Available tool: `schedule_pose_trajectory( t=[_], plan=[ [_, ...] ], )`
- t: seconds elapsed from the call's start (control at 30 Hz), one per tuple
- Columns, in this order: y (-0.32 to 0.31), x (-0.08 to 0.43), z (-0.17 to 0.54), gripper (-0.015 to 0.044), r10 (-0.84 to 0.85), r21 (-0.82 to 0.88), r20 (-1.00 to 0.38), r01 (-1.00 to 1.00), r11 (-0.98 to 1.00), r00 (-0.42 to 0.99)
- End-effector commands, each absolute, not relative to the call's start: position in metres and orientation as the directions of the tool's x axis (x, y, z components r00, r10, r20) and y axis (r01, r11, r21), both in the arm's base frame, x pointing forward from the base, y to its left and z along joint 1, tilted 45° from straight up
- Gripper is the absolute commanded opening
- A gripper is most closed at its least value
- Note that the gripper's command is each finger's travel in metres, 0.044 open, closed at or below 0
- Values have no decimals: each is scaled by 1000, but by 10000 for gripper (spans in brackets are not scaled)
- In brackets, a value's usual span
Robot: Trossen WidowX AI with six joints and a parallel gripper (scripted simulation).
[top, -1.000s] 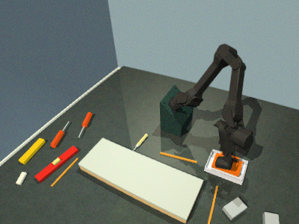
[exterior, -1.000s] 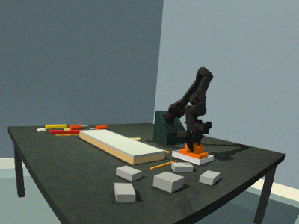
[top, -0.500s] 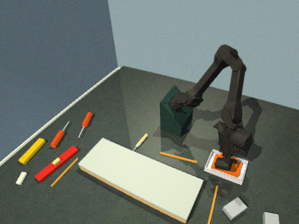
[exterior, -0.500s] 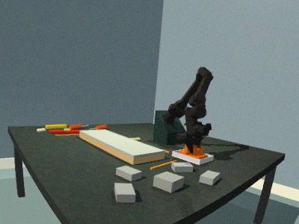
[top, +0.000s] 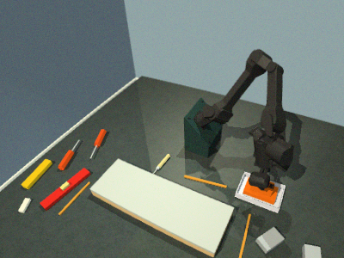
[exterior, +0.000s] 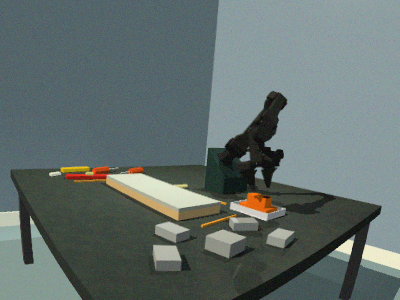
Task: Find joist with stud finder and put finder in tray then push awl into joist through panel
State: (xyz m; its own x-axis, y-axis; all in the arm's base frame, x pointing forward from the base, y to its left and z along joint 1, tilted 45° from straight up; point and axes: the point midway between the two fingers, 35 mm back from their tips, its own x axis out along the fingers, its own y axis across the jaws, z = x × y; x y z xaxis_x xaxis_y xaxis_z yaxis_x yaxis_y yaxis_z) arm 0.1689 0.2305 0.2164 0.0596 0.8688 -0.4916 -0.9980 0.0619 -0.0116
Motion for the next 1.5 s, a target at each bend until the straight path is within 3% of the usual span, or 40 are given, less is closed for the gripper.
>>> schedule_pose_trajectory(
  t=[0.0,0.13,0.33,0.6,0.8,1.1,1.47],
  plan=[
    [205,160,245,440,877,-21,-477,-998,62,65],
    [212,174,225,440,861,5,-502,-996,92,78],
    [167,239,154,440,756,166,-634,-927,336,160],
    [71,272,55,440,629,407,-760,-635,657,163],
    [6,251,-18,440,597,528,-797,-375,762,90],
    [-41,164,-102,440,693,691,-721,58,720,-9],
    [-40,153,-106,440,705,701,-709,87,708,-12]
  ],
)
